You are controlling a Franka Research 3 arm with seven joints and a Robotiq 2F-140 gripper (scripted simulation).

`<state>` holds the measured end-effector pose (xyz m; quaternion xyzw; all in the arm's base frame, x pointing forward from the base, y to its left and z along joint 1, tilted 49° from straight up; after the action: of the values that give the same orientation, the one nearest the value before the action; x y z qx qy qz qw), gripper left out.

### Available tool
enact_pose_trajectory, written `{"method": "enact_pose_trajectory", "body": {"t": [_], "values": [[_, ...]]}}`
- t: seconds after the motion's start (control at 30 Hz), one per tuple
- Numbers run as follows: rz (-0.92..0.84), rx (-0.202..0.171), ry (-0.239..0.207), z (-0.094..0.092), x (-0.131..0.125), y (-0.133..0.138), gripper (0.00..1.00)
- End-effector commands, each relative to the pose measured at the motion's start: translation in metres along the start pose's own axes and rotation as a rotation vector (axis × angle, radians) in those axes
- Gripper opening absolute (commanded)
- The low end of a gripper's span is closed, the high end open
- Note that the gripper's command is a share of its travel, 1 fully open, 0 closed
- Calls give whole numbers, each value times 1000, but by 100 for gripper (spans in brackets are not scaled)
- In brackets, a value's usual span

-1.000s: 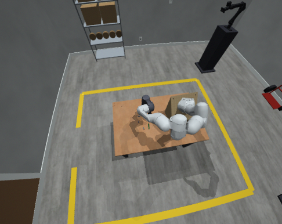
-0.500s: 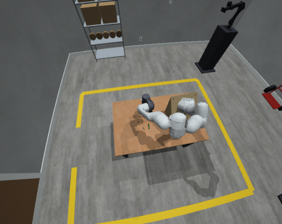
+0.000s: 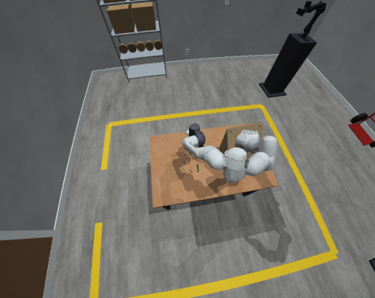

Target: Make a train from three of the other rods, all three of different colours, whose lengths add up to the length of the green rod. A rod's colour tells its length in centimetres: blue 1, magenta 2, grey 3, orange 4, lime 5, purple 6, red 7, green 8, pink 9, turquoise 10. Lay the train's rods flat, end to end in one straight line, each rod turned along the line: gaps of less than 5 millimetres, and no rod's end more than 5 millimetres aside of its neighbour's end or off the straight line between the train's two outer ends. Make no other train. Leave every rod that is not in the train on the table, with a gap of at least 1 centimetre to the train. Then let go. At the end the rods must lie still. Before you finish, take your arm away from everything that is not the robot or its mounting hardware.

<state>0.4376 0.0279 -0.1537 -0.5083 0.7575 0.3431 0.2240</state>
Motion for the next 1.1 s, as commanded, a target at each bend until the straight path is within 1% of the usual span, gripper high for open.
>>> {"method": "enact_pose_trajectory", "body": {"t": [0.0,0.03,0.5,1.07], "values": [[-140,7,-2,1,3,1,100],[-179,8,-3,1,5,1,100],[-380,11,-7,2,17,1,100],[-389,11,-7,2,18,1,100]]}}
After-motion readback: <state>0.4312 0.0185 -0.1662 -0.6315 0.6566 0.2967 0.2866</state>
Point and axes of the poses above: the point where the finger pads meet when closed, its own z axis out along the fingers, its own y axis across the jaws, x = y × z, the point moved 5 cm from there along -z, back along the fingers, and after that the axes turned 3 degrees about -z, right-handed, at the moved point
